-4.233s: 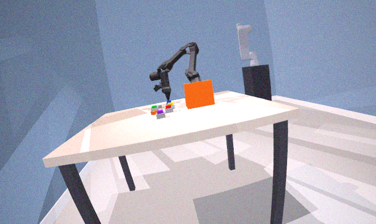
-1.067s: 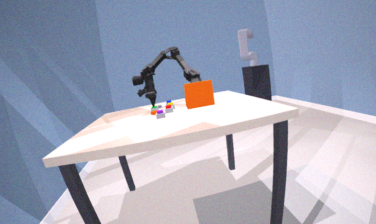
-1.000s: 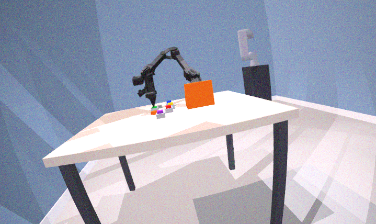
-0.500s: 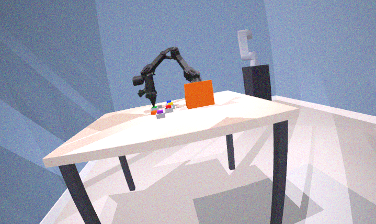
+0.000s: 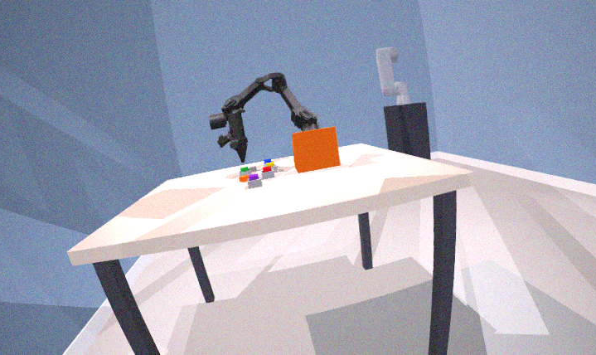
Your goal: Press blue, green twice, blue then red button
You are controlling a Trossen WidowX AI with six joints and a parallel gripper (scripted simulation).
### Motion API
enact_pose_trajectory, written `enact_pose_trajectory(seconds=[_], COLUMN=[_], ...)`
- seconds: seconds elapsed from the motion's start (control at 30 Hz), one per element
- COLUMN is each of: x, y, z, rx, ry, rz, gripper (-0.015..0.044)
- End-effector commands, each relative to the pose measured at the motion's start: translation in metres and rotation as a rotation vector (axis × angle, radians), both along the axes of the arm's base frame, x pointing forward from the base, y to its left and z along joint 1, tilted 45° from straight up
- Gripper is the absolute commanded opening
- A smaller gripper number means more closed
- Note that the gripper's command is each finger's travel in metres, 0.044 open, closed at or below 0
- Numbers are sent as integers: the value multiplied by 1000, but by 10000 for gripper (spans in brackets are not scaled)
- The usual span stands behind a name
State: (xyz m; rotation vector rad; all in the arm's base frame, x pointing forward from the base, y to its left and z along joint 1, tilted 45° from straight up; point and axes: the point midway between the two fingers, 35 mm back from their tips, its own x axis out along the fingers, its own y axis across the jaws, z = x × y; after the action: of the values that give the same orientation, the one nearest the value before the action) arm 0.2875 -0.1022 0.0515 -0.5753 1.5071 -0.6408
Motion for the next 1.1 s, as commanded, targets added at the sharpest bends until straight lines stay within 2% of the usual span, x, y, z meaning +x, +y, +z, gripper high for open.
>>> enact_pose_trajectory(seconds=[0.0,1.07], x=[0,-1], y=[-4,-21], z=[-4,-20], rx=[0,-2], ry=[1,1], rz=[0,0], gripper=[20,20])
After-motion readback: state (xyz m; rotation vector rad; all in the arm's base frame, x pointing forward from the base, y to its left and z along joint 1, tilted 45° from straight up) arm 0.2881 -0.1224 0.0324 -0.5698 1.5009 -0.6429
